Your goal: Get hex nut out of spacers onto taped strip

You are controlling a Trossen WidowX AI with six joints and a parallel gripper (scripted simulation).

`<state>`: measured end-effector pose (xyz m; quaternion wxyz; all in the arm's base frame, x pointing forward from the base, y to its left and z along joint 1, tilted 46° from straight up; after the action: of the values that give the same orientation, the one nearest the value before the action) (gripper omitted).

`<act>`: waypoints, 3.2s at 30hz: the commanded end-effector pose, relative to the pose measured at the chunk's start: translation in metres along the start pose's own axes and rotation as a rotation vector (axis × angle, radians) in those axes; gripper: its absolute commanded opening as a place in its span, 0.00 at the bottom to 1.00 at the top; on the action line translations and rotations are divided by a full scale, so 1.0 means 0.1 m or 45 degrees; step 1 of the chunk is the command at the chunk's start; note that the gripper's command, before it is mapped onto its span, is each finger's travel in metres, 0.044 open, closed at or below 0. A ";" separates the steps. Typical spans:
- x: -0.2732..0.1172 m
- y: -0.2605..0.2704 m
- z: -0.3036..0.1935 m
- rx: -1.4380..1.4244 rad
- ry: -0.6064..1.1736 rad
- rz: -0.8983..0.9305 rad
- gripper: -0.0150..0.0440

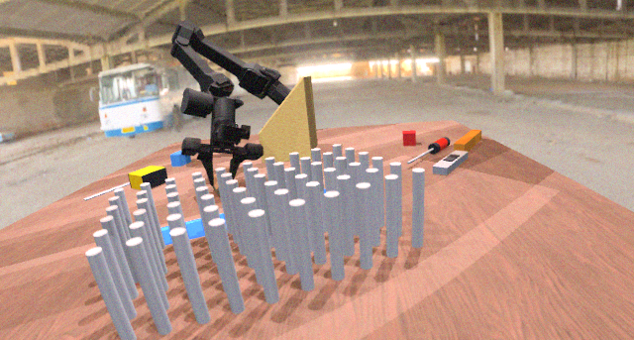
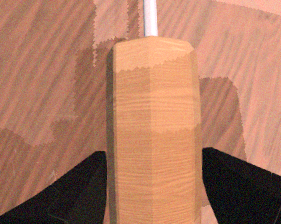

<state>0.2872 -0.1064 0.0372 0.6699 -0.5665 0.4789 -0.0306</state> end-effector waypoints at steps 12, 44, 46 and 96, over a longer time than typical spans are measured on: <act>-0.05 -0.01 -0.10 -0.003 0.005 -0.006 0.25; -0.15 -0.03 -0.17 -0.003 0.006 -0.004 0.25; -0.16 -0.03 -0.17 -0.003 0.006 -0.004 0.25; -0.81 -0.24 -0.12 0.014 0.003 0.028 0.25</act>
<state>0.2437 -0.0850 0.0950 0.6674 -0.5593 0.4912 -0.0218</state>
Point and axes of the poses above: the point midway between the two fingers, 35 mm back from their tips, its own x axis out along the fingers, its own y axis across the jaws, z = x × y, the point moved 6 cm from there along -x, back along the fingers, and after that the axes turned 1 degree about x, right-handed, at the moved point
